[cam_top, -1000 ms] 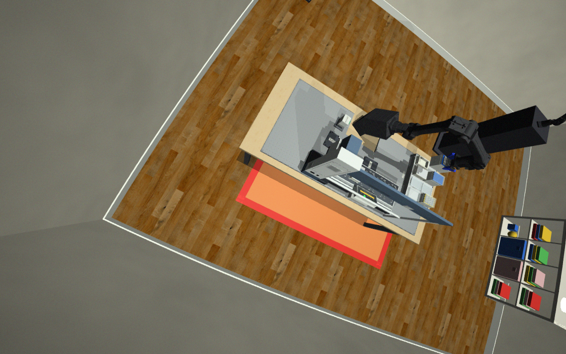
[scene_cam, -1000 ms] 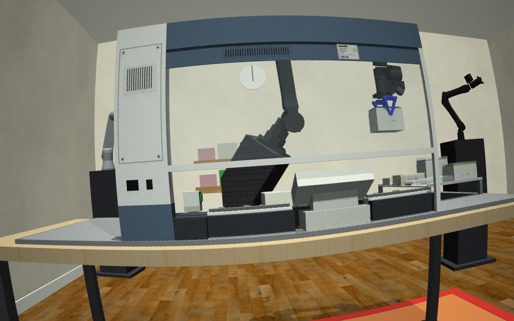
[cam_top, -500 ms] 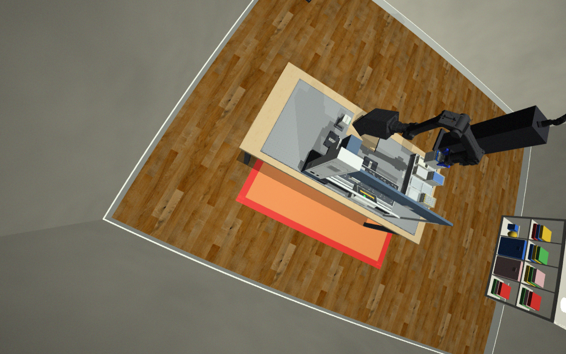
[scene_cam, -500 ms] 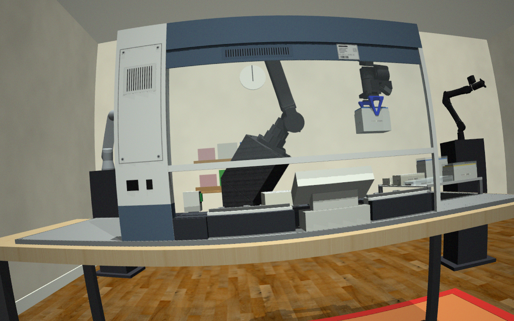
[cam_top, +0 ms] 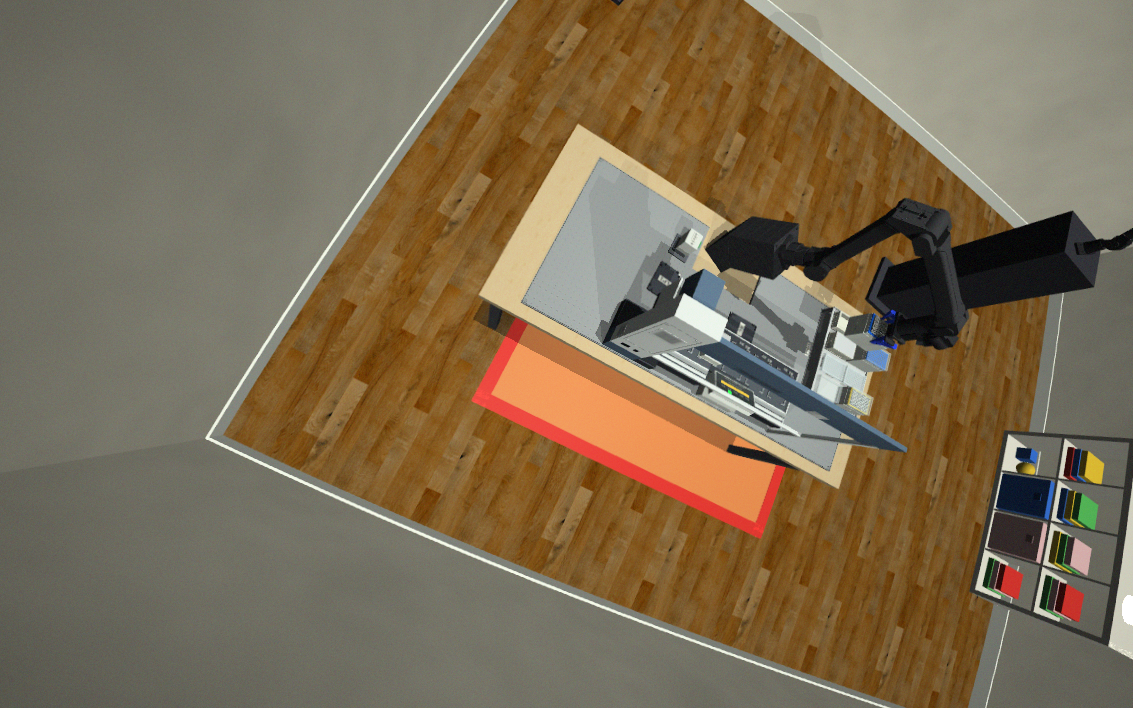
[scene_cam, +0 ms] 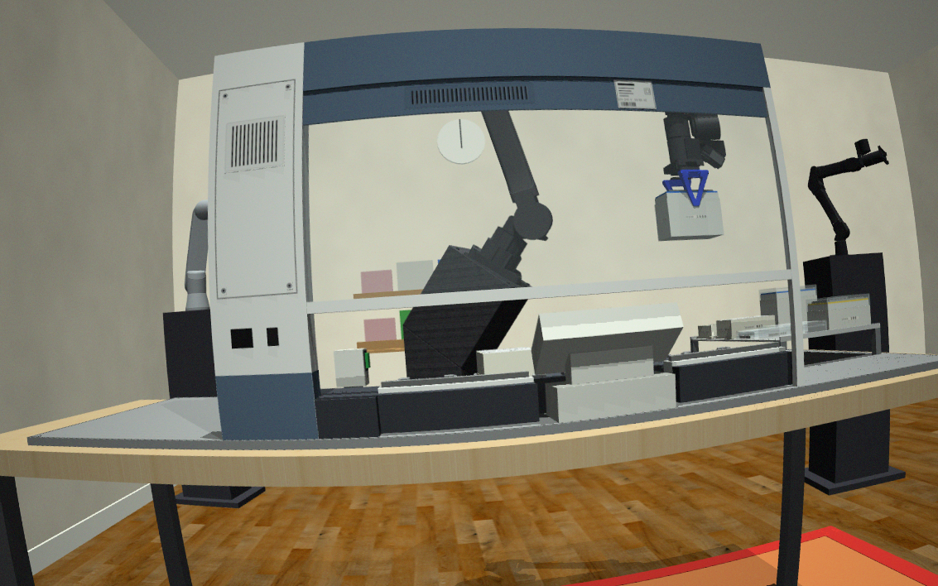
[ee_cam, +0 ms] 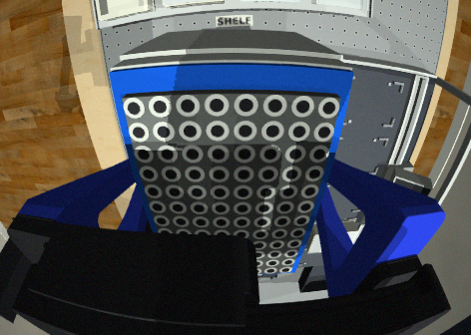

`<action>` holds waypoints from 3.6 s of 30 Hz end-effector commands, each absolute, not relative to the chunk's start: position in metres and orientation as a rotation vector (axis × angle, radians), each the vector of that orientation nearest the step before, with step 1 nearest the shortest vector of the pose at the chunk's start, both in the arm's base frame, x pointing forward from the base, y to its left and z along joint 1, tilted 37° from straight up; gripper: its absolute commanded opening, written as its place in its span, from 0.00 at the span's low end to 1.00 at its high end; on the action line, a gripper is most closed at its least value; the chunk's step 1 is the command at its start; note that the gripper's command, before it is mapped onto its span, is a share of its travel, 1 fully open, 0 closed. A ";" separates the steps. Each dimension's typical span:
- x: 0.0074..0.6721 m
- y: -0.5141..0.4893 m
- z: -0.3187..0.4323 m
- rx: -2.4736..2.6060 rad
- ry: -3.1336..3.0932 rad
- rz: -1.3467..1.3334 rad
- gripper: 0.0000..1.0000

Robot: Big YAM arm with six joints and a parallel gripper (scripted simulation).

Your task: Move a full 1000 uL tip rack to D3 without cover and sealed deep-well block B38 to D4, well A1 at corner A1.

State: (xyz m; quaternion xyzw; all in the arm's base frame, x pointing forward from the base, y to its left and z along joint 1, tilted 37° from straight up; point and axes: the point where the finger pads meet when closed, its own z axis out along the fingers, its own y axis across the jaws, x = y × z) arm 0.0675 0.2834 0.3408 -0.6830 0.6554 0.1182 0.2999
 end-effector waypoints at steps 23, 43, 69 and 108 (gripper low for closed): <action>0.155 0.277 0.374 -1.856 1.652 0.288 0.00; 0.161 0.279 0.384 -1.542 1.960 0.425 0.00; 0.161 0.278 0.384 -1.055 2.324 0.616 0.00; 0.162 0.278 0.384 -0.305 2.649 0.832 0.00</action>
